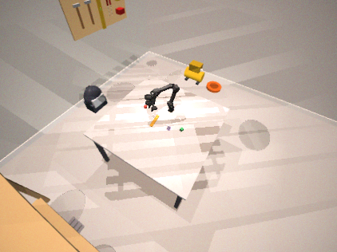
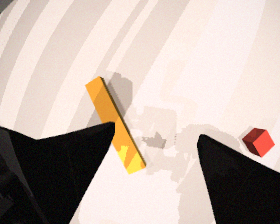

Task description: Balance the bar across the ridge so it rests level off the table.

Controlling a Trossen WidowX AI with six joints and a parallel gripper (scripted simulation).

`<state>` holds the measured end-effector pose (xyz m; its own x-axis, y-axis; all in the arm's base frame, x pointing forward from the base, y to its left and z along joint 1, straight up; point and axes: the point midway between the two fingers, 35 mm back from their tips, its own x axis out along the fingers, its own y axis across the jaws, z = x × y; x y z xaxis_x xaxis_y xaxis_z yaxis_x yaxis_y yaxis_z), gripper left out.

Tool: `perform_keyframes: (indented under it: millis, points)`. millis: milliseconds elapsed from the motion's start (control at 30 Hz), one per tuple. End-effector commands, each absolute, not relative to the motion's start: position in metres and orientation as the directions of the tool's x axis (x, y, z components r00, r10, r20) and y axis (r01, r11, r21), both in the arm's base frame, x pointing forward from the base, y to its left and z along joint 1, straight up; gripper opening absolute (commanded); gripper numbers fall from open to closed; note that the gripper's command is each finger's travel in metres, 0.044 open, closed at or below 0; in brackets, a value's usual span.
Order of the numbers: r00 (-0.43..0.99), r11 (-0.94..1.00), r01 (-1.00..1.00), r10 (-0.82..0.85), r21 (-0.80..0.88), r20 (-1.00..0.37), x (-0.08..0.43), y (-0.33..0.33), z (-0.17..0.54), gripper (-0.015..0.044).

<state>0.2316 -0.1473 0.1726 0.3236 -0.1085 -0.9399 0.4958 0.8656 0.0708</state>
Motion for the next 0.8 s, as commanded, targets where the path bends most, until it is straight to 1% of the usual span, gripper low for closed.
perform_keyframes:
  millis: [0,267,533,767]
  points:
    - [0.264,0.917,0.397,-0.075,0.038,-0.962,0.234,-0.134,0.159,0.0315]
    - [0.152,0.986,0.167,-0.028,-0.002,-0.988,0.239,-0.107,0.137,0.0315]
    - [0.033,0.997,-0.078,-0.008,-0.01,-0.999,0.239,-0.081,0.118,0.0315]
    - [0.023,0.995,-0.099,-0.007,-0.01,-1.0,0.239,-0.078,0.116,0.0315]
